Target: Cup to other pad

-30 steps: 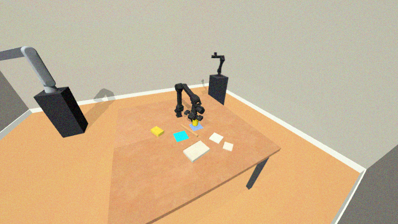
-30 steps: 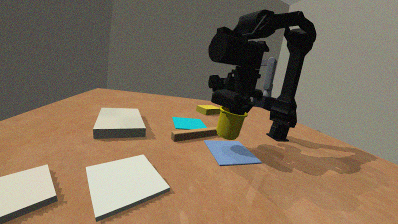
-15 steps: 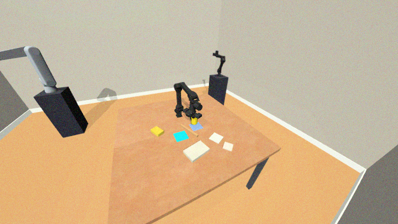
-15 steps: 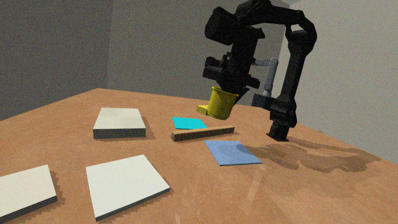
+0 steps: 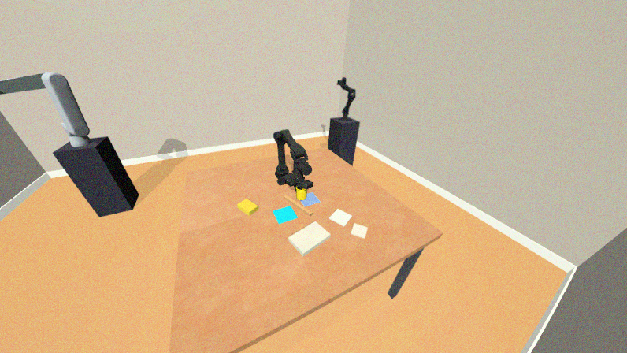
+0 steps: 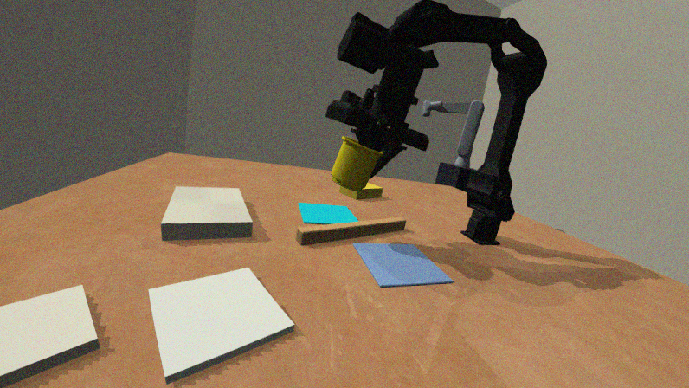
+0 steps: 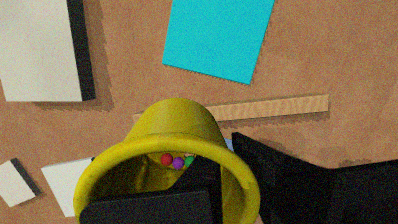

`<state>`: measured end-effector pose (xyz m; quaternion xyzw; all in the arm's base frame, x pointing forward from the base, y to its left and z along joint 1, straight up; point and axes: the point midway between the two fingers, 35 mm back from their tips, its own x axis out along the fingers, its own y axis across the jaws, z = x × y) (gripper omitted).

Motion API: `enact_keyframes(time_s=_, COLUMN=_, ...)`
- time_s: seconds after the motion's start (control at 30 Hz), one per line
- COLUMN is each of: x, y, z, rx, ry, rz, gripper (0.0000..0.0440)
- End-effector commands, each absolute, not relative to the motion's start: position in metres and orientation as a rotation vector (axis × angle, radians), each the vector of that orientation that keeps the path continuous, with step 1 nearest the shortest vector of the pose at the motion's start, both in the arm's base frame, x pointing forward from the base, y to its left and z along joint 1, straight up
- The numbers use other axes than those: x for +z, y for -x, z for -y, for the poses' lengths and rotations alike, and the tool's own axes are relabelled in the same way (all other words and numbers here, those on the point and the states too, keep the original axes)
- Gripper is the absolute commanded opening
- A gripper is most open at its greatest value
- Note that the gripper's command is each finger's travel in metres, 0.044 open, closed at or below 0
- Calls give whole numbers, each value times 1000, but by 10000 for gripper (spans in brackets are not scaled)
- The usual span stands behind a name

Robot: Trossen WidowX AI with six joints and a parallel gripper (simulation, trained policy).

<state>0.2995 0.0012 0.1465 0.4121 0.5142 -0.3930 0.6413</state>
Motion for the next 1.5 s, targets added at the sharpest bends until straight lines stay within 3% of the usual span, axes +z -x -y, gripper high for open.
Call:
enact_keyframes(time_s=0.0, x=145, y=-305, z=10, rx=-907, ry=-951, rz=-1147, gripper=0)
enact_keyframes(time_s=0.77, x=105, y=-320, z=75, rx=-1002, ry=-1039, rz=-1034, gripper=7)
enact_keyframes(time_s=1.1, x=78, y=-312, z=86, rx=-1037, ry=-1051, rz=-1024, gripper=74)
enact_keyframes(time_s=1.23, x=78, y=-313, z=90, rx=-1033, ry=-1077, rz=-996, gripper=152)
enact_keyframes(time_s=1.47, x=88, y=-314, z=94, rx=-1008, ry=-1113, rz=-956, gripper=175)
